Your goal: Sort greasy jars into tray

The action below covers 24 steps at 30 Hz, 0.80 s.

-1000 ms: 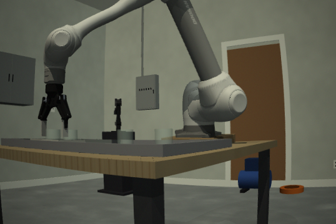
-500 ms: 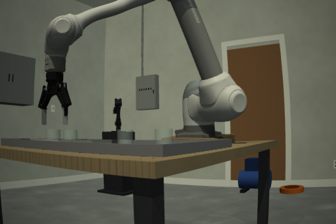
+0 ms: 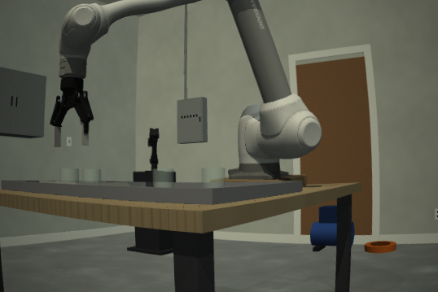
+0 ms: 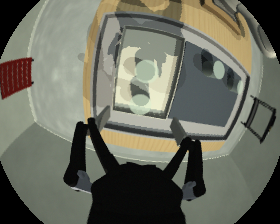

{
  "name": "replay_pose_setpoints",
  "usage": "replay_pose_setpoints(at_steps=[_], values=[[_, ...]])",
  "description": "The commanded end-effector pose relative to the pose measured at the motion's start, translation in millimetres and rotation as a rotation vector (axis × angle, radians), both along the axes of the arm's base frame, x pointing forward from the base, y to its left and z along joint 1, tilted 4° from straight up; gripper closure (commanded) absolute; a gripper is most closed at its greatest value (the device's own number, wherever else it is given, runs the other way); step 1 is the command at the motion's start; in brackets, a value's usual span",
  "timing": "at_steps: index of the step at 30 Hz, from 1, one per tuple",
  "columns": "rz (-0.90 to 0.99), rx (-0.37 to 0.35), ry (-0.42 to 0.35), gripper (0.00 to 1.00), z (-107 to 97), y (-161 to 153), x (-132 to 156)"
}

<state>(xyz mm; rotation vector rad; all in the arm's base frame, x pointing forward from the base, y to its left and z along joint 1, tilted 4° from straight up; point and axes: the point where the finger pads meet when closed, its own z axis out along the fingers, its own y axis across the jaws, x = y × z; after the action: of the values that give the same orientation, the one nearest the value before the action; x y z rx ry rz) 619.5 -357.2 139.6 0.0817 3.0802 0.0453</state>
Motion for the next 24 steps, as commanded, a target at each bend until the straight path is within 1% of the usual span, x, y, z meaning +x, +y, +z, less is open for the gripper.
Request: replay_pose_setpoints(at_steps=[1,2,24], values=[[0.000,0.000,0.000,0.00,10.6,-0.3,-0.6],[0.000,0.000,0.000,0.00,14.5,-0.4,-0.9],[0.000,0.000,0.000,0.00,14.5,-0.4,-0.9]])
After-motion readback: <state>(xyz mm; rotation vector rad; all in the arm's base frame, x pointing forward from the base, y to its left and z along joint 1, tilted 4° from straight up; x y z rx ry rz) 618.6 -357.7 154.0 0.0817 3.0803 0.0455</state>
